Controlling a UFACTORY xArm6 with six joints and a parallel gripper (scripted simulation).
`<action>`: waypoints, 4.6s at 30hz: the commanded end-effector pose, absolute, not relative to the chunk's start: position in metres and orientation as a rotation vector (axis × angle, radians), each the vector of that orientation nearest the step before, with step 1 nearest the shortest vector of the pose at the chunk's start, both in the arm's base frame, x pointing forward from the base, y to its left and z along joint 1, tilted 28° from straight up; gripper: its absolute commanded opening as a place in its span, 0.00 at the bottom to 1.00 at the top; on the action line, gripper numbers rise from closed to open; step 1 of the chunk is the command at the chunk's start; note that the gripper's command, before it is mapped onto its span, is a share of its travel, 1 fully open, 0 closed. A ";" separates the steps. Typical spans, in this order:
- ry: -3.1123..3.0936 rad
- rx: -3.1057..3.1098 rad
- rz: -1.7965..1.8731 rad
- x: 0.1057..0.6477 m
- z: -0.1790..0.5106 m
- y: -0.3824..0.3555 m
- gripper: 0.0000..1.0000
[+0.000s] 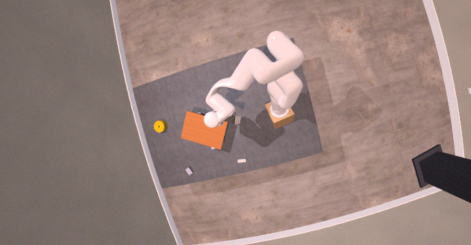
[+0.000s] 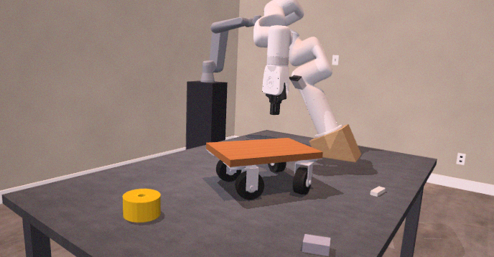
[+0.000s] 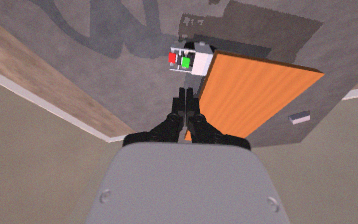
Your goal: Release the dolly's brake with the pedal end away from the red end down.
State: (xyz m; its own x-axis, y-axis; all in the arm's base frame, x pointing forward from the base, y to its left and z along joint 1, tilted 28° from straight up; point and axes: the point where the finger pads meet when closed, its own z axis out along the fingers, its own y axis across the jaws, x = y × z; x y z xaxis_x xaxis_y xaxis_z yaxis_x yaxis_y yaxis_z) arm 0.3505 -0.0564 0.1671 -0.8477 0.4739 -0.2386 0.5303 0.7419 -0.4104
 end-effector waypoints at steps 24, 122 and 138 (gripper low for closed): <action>3.061 -0.919 -0.796 0.352 0.151 -0.065 0.00; 1.199 -3.393 -0.274 0.351 0.116 -0.084 0.00; 1.199 -3.393 -0.274 0.350 0.092 -0.097 0.00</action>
State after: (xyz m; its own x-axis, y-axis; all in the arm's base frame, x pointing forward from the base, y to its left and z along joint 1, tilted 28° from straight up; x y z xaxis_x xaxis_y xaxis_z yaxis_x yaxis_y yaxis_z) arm 0.3487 -0.0941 0.0961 0.7810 -0.5575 0.2815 -0.6242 -0.6835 0.3784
